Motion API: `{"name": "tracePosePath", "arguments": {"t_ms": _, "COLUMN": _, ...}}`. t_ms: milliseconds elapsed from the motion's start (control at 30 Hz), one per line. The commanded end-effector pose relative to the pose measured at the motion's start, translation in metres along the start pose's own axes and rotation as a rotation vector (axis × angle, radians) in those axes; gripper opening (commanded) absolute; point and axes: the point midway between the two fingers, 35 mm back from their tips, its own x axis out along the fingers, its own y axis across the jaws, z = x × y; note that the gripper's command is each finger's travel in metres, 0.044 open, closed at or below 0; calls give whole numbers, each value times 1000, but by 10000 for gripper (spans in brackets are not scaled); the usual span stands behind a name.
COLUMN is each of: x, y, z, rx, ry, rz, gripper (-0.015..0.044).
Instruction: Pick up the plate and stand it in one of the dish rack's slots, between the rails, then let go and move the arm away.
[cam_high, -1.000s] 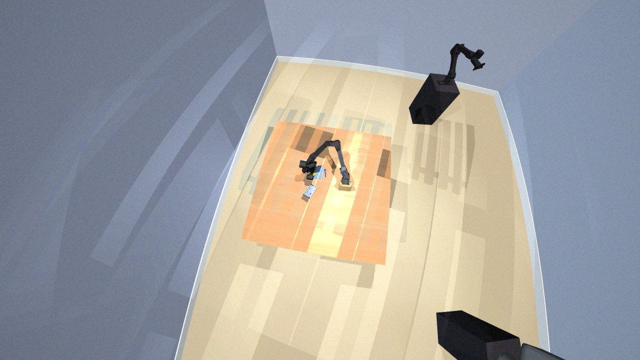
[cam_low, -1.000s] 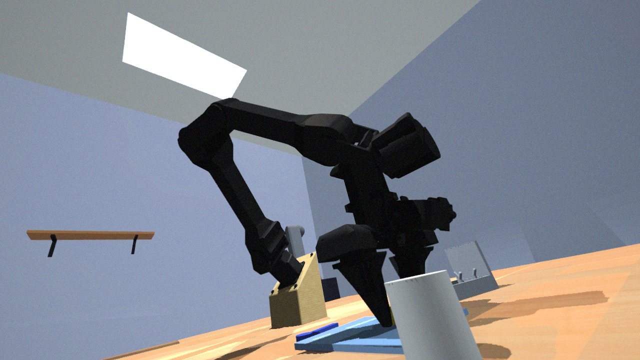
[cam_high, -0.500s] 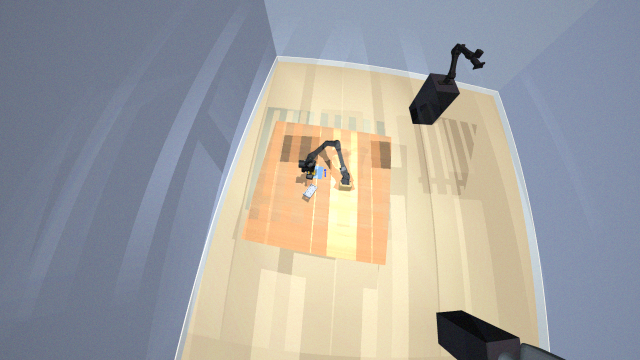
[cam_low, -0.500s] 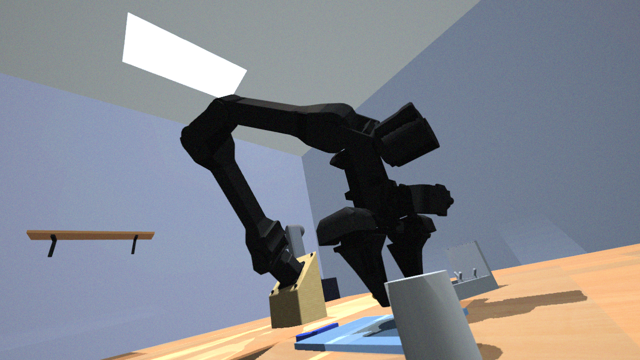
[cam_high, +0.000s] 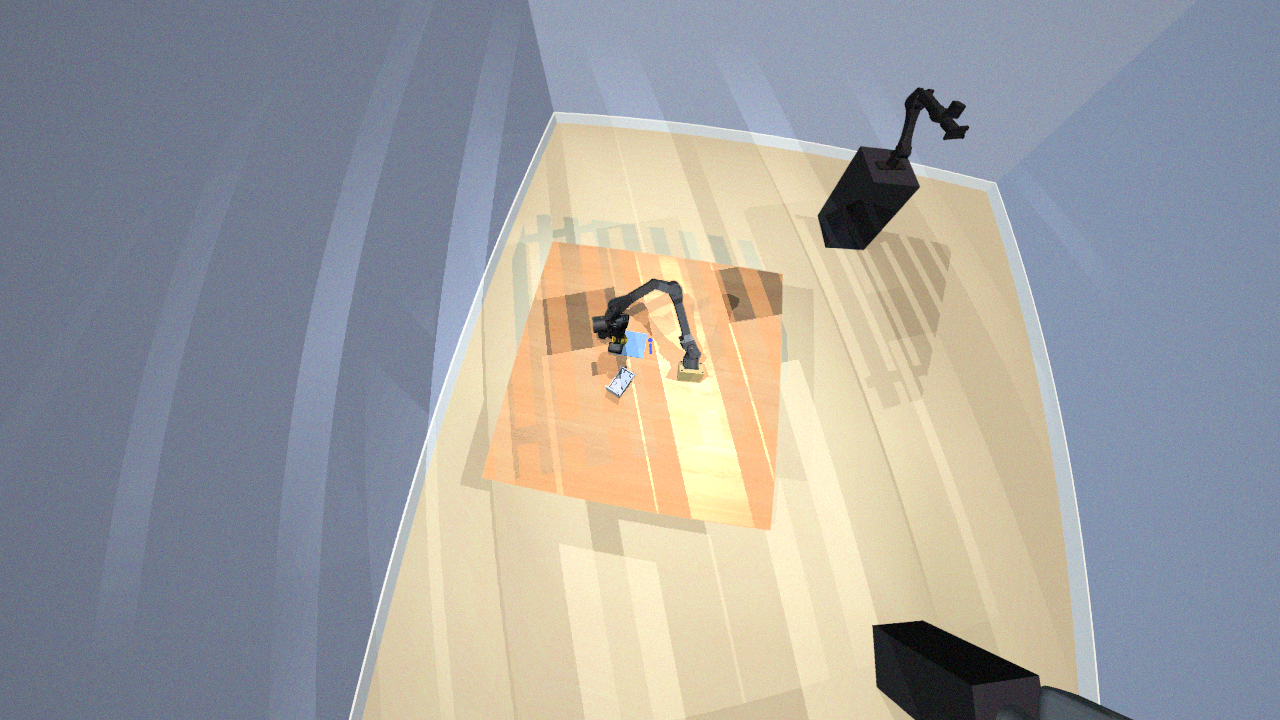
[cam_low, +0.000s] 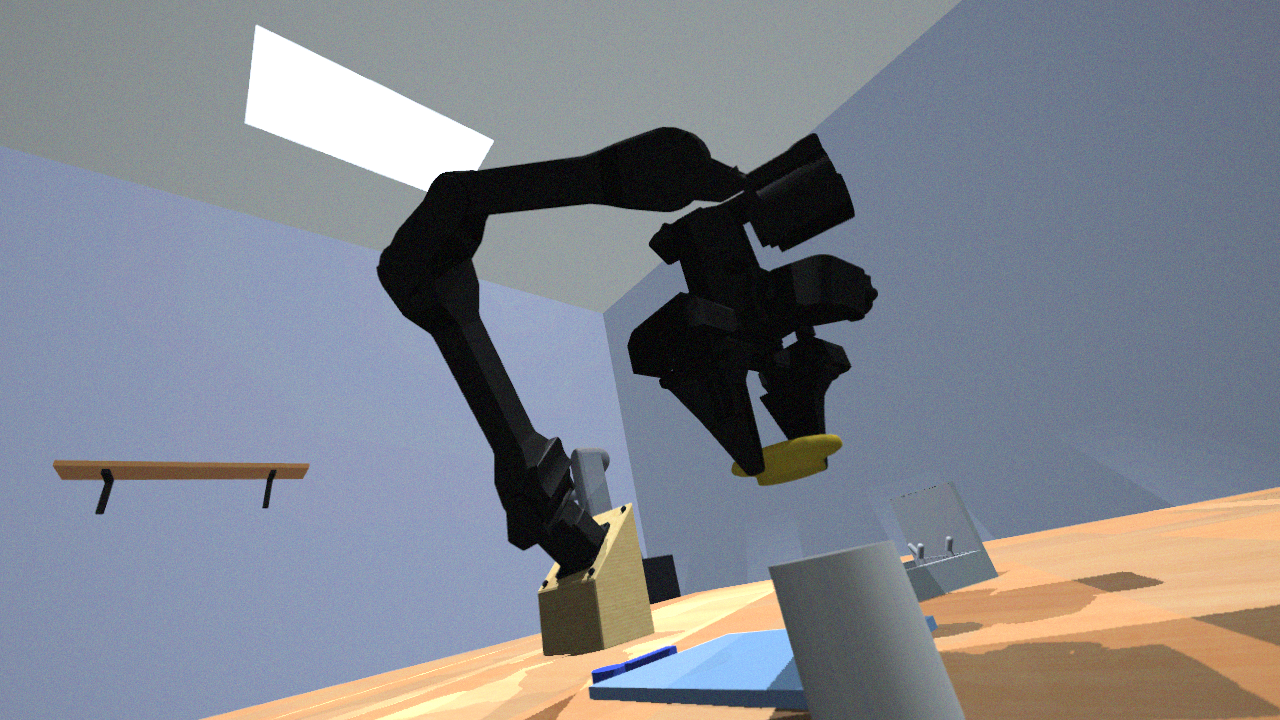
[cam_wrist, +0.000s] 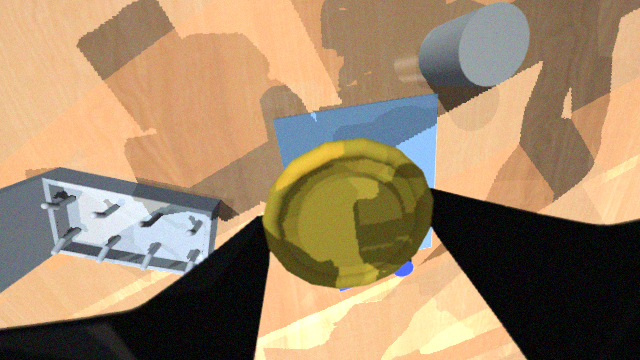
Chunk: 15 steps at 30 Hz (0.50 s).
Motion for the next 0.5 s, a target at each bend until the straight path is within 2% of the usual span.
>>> {"name": "tracePosePath", "arguments": {"t_ms": 0, "x": -14, "y": 3, "z": 1, "rx": -1, "ry": 5, "rz": 4, "gripper": 0}}
{"name": "tracePosePath", "arguments": {"t_ms": 467, "x": -69, "y": 2, "z": 3, "rx": -1, "ry": 6, "rz": -6, "gripper": 0}}
